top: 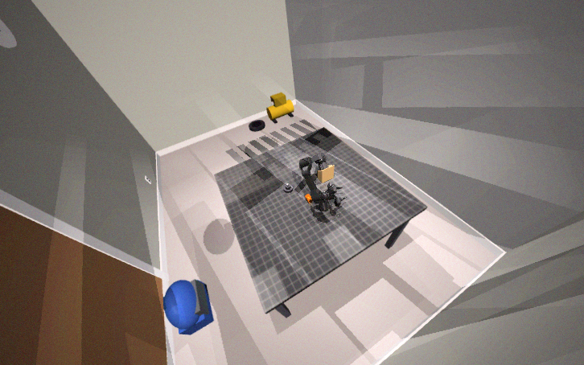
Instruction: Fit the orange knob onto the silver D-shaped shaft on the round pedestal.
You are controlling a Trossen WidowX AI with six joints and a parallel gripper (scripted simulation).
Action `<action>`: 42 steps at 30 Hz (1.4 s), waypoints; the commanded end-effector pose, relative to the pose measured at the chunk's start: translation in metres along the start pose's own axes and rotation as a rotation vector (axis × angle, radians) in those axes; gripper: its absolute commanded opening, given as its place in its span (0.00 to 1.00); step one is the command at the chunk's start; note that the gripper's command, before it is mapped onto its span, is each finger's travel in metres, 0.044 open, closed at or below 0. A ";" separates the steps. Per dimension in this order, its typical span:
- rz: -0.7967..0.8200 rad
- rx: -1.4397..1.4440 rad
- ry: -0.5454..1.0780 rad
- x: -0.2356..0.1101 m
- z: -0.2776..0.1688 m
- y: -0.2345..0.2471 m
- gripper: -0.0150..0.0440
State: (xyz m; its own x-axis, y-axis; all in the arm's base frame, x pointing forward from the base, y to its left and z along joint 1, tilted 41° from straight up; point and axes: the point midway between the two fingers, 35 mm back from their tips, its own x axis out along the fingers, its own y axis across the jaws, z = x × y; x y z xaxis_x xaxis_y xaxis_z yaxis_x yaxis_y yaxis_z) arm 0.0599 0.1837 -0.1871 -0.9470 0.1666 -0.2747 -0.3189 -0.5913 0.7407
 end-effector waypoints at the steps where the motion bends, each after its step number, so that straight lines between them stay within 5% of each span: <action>1: 0.003 0.012 0.014 -0.001 0.000 0.000 0.98; 6: -0.019 0.337 0.408 -0.049 0.001 0.013 1.00; 11: -0.274 0.694 0.825 -0.120 0.016 0.033 1.00; 18: -0.624 0.931 1.071 -0.182 0.040 0.055 1.00; 24: -0.978 1.082 1.201 -0.230 0.067 0.078 1.00; 35: -0.985 1.085 1.202 -0.231 0.065 0.078 1.00; 42: -0.969 1.112 1.201 -0.215 -0.029 0.066 1.00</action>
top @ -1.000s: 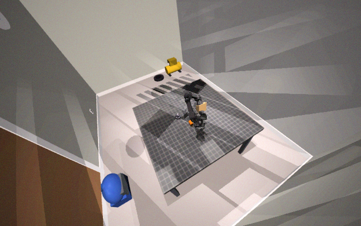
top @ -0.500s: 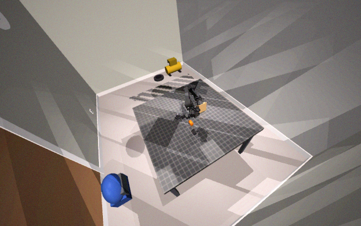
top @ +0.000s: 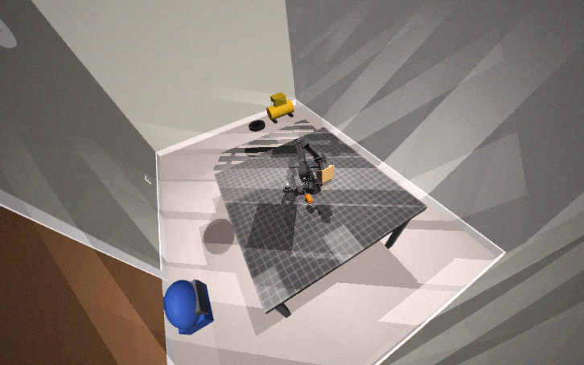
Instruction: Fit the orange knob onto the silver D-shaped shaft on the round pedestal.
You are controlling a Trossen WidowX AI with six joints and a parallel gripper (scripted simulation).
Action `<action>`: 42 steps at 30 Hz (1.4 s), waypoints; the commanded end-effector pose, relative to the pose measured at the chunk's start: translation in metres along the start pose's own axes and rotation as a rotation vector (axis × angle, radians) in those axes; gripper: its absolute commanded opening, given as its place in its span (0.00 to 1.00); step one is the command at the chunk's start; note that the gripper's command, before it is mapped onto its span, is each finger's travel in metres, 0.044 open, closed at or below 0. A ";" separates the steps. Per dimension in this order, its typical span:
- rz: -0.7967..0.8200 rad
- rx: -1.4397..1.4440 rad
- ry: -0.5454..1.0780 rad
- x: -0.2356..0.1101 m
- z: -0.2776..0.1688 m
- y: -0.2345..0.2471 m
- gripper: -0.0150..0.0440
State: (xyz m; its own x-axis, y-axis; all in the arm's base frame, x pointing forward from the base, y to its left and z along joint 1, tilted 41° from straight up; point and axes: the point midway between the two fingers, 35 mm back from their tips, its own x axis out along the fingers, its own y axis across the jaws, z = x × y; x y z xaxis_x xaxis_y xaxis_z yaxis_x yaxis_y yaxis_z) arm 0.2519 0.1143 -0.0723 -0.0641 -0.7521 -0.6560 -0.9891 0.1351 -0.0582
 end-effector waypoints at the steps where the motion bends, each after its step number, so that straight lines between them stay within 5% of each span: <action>1: 0.018 -0.011 0.026 0.040 -0.001 0.007 1.00; 42: 0.017 -0.010 0.029 0.109 0.007 0.004 1.00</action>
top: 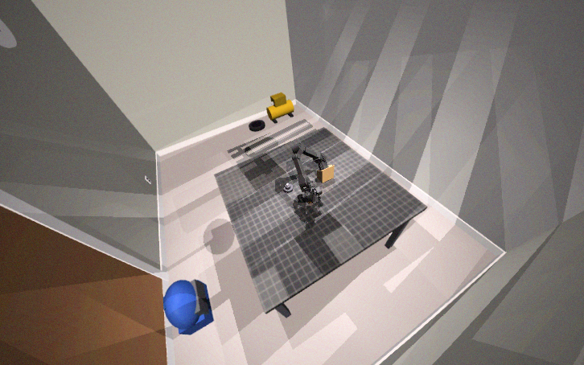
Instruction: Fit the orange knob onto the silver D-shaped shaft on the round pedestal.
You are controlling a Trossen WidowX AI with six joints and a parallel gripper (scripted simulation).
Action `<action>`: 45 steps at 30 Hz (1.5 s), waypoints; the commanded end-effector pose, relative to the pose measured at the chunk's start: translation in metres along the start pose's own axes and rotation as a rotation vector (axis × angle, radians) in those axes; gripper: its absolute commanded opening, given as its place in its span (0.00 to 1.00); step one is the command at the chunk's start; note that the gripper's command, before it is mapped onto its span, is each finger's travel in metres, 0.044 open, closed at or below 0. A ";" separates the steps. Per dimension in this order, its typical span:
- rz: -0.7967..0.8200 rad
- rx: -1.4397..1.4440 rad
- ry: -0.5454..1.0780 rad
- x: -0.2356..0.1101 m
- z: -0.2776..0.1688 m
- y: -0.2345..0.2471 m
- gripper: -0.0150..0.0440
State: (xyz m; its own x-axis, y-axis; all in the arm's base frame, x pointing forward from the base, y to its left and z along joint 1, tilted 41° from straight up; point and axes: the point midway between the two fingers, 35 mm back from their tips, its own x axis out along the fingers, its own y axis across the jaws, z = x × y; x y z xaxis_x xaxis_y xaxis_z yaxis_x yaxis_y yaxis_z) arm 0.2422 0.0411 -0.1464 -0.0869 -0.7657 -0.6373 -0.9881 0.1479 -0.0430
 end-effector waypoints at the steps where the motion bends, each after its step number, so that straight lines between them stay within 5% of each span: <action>1: -0.003 -0.006 0.003 0.006 0.000 0.000 1.00; 10: -0.003 -0.006 0.003 0.006 0.000 0.000 0.66; 30: -0.003 -0.005 -0.001 0.006 0.000 0.000 0.56; 45: 0.001 -0.002 -0.254 -0.001 -0.015 0.000 0.56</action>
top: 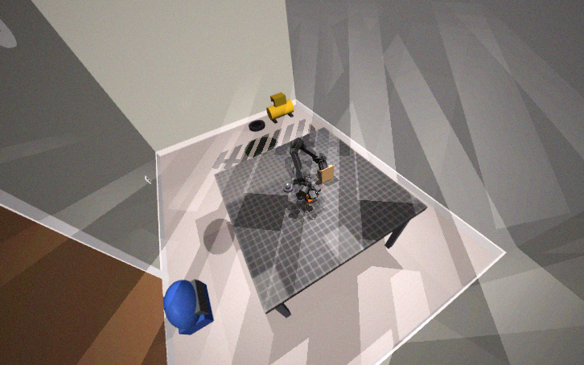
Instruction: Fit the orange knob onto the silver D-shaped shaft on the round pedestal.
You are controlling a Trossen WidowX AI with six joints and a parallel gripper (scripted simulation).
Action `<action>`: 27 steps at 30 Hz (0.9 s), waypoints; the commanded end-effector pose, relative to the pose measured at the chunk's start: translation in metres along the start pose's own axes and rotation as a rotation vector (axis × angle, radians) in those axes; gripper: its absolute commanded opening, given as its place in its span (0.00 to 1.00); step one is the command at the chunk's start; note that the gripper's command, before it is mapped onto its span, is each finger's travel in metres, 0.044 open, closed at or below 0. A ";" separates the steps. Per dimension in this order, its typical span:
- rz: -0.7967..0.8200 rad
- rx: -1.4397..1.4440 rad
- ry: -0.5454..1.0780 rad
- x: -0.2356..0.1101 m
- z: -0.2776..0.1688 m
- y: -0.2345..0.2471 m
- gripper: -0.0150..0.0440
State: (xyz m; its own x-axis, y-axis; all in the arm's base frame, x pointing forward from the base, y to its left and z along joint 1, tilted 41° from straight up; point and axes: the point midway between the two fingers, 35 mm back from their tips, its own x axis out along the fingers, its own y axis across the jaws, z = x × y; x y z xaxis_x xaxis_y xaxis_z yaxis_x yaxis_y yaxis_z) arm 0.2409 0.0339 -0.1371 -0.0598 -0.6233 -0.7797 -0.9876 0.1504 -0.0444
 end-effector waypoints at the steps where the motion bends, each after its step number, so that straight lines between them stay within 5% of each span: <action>1: 0.002 -0.005 -0.068 -0.002 -0.004 0.000 0.56; 27: 0.007 -0.007 -0.515 -0.010 -0.032 0.000 0.56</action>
State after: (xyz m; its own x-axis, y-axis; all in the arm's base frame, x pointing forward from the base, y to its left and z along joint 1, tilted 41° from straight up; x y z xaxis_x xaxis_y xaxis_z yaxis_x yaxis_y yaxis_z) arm 0.2375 0.0179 -0.1116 0.0028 -0.2124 -0.9772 -0.9876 0.1528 -0.0360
